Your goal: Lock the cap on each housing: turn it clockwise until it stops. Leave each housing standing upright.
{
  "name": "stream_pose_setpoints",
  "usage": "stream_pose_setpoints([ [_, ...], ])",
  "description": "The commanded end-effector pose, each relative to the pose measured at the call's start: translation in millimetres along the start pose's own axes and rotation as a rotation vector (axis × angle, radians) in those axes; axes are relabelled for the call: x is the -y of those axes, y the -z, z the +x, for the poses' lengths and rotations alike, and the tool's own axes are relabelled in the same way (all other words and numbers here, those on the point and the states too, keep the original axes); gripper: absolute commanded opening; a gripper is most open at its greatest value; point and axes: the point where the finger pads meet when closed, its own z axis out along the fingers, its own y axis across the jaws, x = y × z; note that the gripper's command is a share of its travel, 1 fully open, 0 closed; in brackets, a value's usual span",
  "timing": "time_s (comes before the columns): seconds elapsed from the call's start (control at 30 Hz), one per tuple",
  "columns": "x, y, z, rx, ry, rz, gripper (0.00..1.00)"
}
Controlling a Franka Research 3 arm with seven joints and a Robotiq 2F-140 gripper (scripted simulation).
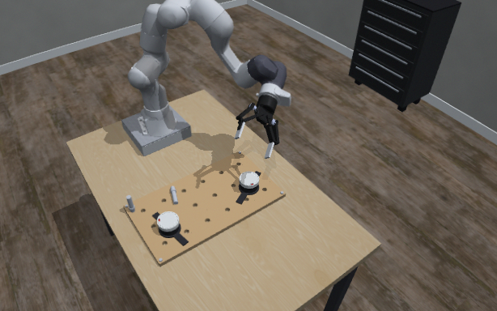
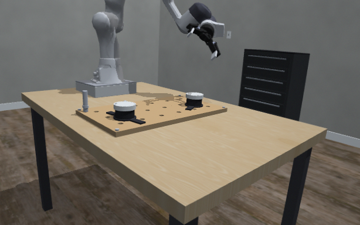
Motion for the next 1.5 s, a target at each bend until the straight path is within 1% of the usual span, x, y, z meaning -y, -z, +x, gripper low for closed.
stream_pose_setpoints([
  [0.0,0,0.0,0,0.0,0.0,0.0,1.0],
  [0.73,0,0.0,0,0.0,0.0,0.0,1.0],
  [0.8,-3,-4.1,-2,0.012,-0.011,-0.004,1.0],
  [0.83,-8,-12.6,-7,0.038,-0.035,-0.011,1.0],
  [0.87,-18,-27.1,-16,0.084,-0.078,-0.025,1.0],
  [0.9,-33,-47.1,-30,0.151,-0.144,-0.047,1.0],
  [0.93,-45,-61.5,-43,0.228,-0.226,-0.075,1.0],
  [1.0,-62,-77.5,-65,0.292,-0.295,-0.108,1.0],
  [1.03,-73,-89.9,-74,0.329,-0.332,-0.124,1.0],
  [1.1,-73,-89.9,-74,0.329,-0.332,-0.124,1.0],
  [1.13,-100,-122.5,-100,0.417,-0.436,-0.164,1.0],
  [1.17,-110,-128.3,-113,0.448,-0.463,-0.191,1.0],
  [1.2,-120,-138.9,-124,0.48,-0.5,-0.204,1.0],
  [1.23,-126,-145.5,-131,0.51,-0.54,-0.217,1.0],
  [1.3,-126,-145.5,-131,0.563,-0.63,-0.238,1.0],
  [1.33,-151,-165.0,-162,0.608,-0.662,-0.282,1.0],
  [1.47,-151,-165.0,-162,0.698,-0.842,-0.32,1.0],
])
